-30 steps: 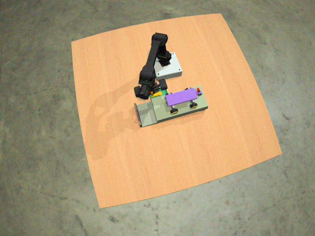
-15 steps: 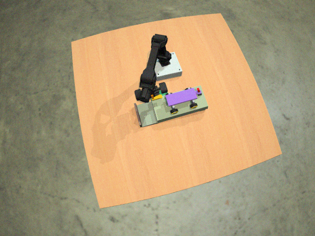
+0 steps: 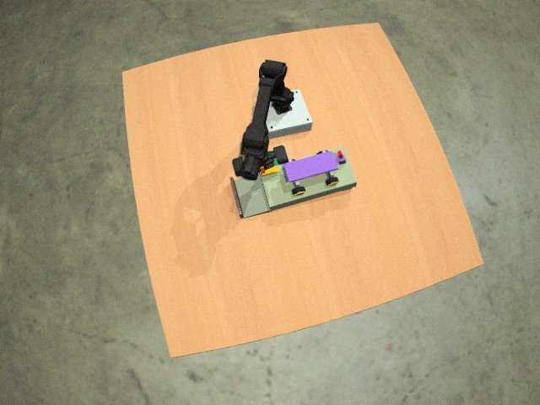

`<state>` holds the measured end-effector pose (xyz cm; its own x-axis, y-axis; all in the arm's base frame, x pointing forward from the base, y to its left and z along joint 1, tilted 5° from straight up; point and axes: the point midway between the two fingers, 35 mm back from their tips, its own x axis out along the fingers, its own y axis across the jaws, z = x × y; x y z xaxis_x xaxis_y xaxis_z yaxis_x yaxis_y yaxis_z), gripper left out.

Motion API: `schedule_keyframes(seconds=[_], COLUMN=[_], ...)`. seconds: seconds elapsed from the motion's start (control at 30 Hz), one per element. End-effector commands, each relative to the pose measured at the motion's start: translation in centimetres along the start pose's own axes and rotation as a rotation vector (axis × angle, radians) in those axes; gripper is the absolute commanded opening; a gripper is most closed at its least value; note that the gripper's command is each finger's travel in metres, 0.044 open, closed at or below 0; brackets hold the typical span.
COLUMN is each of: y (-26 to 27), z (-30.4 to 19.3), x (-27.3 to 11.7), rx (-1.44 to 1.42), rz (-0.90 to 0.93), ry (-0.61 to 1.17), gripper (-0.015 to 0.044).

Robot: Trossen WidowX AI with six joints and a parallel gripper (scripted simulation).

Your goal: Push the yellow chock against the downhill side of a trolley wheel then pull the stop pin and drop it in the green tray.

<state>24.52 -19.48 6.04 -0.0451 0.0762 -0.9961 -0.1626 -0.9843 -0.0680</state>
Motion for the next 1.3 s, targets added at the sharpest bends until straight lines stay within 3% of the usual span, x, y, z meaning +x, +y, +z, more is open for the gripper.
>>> schedule_keyframes(seconds=[0.0,1.27], y=[-0.2,-2.9], z=[0.2,-0.4], x=[0.9,0.4], rx=[0.004,0.001], rz=[-0.009,-0.004], ry=[-0.009,-0.006], gripper=[0.0000,0.0000])
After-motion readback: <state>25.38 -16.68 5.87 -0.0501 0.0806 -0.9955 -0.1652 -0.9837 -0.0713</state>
